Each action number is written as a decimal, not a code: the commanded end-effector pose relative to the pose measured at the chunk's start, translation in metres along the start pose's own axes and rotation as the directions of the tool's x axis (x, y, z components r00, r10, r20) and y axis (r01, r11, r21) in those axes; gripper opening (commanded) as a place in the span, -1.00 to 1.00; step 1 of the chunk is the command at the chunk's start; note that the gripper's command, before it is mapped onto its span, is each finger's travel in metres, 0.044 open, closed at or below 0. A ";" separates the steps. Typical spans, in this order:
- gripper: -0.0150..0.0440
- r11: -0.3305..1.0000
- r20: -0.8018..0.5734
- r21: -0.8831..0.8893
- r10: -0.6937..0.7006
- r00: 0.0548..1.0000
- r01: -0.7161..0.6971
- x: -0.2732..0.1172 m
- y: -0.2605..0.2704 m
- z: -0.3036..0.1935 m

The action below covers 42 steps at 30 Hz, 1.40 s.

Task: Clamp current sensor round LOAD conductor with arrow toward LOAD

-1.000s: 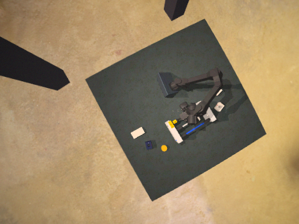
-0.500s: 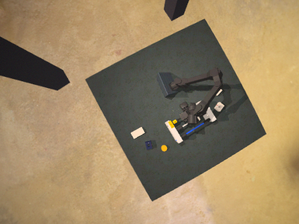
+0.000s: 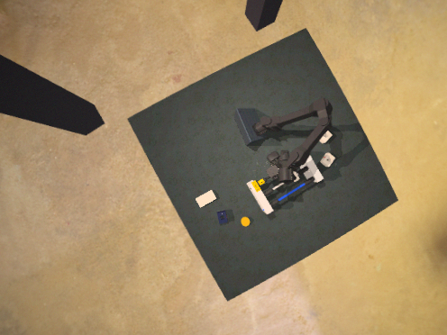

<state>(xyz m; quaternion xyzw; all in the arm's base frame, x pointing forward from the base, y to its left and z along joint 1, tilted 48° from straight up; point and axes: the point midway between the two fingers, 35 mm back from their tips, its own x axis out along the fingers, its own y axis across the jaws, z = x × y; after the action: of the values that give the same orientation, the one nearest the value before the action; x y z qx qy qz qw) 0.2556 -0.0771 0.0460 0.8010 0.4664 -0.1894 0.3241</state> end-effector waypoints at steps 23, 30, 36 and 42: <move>-0.49 0.998 0.002 -0.001 0.063 0.998 -0.063 0.004 -0.005 0.018; 0.13 0.998 0.004 -0.006 0.068 0.998 -0.068 0.000 -0.003 0.019; 0.37 0.998 0.004 -0.006 0.068 0.998 -0.068 0.000 -0.003 0.019; 0.37 0.998 0.004 -0.006 0.068 0.998 -0.068 0.000 -0.003 0.019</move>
<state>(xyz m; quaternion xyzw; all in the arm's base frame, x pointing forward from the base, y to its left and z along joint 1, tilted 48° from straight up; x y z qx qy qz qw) 0.2536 -0.0894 0.0315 0.8152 0.4383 -0.1785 0.3338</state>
